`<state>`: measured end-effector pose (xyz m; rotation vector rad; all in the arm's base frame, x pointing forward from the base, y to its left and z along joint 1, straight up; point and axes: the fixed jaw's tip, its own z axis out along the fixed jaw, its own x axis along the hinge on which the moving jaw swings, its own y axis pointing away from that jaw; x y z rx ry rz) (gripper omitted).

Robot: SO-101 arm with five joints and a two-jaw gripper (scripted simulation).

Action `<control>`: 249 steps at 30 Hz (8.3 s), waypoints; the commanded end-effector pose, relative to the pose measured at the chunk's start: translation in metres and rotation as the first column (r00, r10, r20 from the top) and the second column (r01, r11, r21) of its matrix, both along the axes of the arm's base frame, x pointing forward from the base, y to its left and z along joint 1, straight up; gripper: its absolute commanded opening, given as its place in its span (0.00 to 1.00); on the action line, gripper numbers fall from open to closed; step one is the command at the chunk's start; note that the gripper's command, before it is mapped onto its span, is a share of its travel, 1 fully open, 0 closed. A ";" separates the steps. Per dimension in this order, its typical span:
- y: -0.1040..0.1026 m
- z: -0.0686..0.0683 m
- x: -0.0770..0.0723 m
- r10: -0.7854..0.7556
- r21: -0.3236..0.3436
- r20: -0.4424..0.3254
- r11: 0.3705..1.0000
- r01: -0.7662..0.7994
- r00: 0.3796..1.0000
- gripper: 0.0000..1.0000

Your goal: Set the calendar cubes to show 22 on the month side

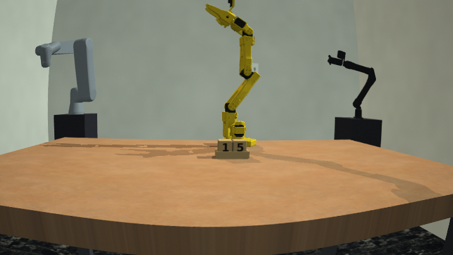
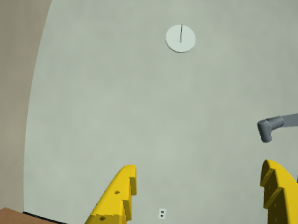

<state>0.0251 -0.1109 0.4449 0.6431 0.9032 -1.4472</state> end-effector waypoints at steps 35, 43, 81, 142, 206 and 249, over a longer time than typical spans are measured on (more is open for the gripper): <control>-0.008 -0.209 0.176 0.166 0.857 0.515 -0.104 -0.504 0.841 0.35; 0.035 -0.262 0.198 0.024 0.853 0.401 -0.375 -0.364 0.916 0.35; 0.047 -0.368 0.199 -0.016 0.843 -0.088 -0.534 0.066 0.996 0.35; 0.048 -0.406 0.202 -0.008 0.838 -0.110 -0.538 0.088 0.994 0.35; 0.048 -0.413 0.191 -0.021 0.838 -0.110 -0.539 0.081 0.994 0.17; 0.049 -0.371 0.190 -0.018 0.839 -0.108 -0.539 0.082 0.994 0.00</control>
